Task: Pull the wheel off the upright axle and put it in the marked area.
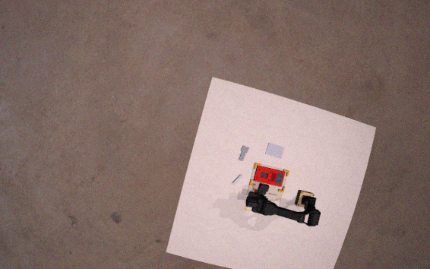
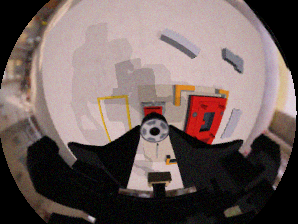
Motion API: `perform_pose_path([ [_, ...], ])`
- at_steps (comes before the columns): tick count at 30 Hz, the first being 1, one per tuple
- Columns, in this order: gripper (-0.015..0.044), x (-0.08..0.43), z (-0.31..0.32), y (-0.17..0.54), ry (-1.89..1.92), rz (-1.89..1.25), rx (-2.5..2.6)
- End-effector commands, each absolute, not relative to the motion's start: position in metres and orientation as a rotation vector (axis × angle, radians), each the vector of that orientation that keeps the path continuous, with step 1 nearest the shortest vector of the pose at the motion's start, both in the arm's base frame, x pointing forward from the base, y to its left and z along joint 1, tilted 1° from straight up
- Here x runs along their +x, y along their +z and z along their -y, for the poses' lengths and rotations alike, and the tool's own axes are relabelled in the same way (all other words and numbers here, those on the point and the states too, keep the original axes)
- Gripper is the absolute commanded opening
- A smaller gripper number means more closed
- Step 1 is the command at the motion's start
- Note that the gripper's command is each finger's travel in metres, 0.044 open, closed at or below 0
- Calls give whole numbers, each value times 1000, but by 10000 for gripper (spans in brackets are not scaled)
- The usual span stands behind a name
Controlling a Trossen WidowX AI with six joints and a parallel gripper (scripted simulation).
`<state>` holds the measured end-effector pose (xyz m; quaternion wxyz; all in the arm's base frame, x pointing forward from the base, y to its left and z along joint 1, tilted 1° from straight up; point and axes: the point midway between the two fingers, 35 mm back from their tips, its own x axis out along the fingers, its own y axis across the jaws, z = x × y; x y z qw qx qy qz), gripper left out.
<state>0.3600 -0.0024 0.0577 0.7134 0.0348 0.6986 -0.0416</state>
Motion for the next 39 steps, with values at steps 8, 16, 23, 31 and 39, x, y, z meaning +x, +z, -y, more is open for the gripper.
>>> perform_pose_path([
  [8, 0, 360, 2, 66, -93, -1541, 76],
  [16, 0, 360, 2, 68, -93, -1541, 75],
  [23, 0, 360, 2, 70, -93, -1541, 75],
  [31, 0, 360, 2, 75, -93, -1541, 75],
  [39, 0, 356, 1, 106, -93, -1541, 75],
])
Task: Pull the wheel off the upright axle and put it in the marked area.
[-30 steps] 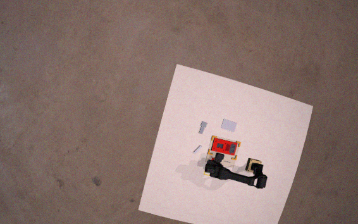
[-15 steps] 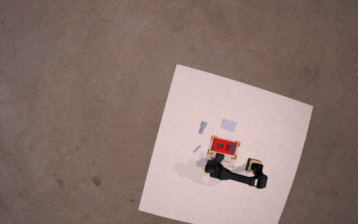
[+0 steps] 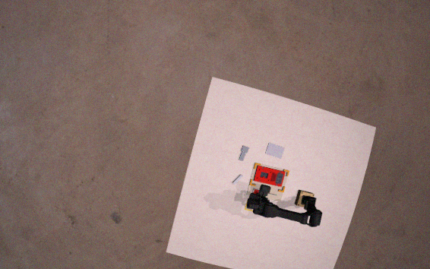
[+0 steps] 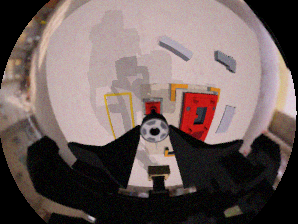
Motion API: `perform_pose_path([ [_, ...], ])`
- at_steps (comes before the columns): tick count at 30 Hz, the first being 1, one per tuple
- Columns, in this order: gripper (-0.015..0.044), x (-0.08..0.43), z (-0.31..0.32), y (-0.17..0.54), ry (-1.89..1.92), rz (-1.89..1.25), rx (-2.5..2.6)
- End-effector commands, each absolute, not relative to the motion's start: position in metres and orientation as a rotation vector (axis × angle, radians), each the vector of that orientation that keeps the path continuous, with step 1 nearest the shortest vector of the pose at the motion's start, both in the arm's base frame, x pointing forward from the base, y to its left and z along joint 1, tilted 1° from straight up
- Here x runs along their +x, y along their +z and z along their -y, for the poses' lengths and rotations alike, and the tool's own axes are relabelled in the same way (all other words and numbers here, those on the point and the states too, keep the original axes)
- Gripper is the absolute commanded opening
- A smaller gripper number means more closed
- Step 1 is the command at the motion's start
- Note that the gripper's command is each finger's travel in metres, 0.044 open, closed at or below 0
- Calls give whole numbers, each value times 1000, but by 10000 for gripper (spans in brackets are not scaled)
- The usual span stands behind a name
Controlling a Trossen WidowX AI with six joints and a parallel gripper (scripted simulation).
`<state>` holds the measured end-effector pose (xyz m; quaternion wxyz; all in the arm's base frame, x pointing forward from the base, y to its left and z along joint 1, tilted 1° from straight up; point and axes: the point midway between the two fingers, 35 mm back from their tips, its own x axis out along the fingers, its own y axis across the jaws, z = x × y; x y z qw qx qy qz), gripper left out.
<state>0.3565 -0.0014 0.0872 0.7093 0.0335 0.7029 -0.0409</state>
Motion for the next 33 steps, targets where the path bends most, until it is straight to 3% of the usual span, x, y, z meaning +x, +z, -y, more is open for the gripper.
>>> perform_pose_path([
  [1, 0, 356, 1, 107, -93, -1541, 75],
  [25, 0, 318, -99, 104, -85, -1546, 83],
  [33, 0, 317, -102, 98, -85, -1546, 83],
])
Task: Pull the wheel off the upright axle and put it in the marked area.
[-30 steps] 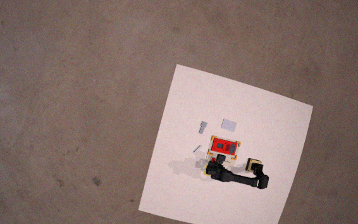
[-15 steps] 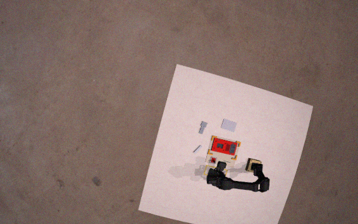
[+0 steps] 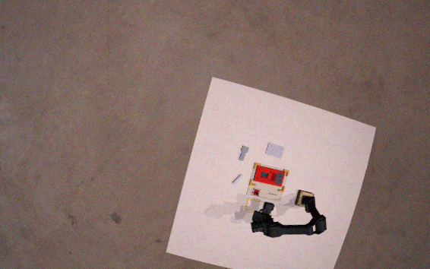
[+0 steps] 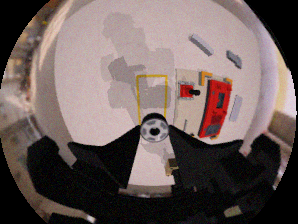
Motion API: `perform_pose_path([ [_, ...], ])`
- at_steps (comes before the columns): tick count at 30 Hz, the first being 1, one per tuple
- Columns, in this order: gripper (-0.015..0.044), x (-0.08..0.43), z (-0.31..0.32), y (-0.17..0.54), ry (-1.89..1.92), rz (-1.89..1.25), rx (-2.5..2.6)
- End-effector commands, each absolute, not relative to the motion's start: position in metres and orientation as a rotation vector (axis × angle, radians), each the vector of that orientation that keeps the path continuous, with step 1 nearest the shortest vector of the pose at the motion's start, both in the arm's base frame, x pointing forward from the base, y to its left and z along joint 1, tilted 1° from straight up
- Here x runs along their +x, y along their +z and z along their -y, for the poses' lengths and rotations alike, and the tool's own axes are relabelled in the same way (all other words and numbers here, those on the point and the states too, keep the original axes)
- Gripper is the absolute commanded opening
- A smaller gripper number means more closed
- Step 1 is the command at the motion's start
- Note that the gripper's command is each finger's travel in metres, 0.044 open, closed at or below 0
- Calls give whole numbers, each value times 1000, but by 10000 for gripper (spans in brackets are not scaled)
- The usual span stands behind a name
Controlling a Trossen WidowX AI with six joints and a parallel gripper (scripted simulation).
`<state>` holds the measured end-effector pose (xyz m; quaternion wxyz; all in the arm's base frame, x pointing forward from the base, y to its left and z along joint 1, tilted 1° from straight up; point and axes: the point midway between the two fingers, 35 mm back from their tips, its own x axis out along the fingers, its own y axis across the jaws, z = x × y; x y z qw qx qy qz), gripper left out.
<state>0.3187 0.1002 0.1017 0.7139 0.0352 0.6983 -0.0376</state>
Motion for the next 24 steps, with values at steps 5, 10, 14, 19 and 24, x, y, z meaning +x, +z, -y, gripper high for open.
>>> perform_pose_path([
  [5, 0, 317, -102, 84, -85, -1546, 83],
  [10, 0, 319, -102, 69, -85, -1546, 83],
  [14, 0, 321, -103, 45, -85, -1546, 83],
  [19, 0, 320, -102, 14, -85, -1546, 83],
  [24, 0, 318, -101, -1, -85, -1547, 83],
])
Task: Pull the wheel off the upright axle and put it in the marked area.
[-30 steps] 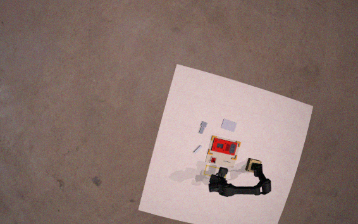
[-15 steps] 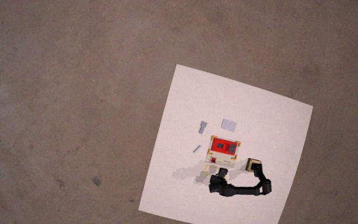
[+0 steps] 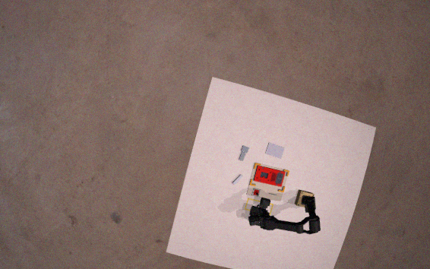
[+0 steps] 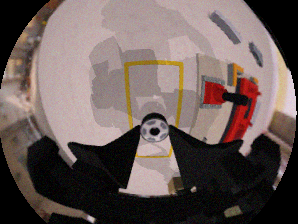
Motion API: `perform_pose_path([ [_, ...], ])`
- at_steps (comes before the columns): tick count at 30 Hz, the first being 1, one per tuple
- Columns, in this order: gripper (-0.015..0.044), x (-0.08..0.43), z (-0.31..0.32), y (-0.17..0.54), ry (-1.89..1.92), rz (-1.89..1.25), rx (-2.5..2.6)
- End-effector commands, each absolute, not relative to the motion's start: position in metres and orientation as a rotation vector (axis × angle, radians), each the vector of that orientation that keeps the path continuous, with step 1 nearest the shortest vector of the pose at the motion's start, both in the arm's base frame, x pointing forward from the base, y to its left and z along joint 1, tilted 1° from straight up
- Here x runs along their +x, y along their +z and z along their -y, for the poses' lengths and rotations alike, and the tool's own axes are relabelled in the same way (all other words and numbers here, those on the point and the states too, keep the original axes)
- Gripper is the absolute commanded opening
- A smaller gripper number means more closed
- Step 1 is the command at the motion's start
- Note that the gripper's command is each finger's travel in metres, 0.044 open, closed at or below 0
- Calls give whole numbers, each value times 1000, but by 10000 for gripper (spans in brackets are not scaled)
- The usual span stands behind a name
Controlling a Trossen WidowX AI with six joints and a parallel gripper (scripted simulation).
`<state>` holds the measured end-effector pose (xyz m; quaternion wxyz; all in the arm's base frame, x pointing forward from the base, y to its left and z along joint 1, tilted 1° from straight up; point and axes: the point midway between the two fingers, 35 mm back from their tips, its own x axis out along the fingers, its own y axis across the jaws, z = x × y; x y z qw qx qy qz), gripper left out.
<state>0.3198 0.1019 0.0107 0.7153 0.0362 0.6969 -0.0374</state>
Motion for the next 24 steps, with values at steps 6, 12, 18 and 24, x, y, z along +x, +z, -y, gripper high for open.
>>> perform_pose_path([
  [6, 26, 319, -102, 3, -83, -1544, 80],
  [12, 184, 319, -102, 3, -83, -1544, 80],
  [18, 300, 320, -102, 17, -84, -1545, 81],
  [24, 300, 318, -102, 63, -85, -1546, 83],
])
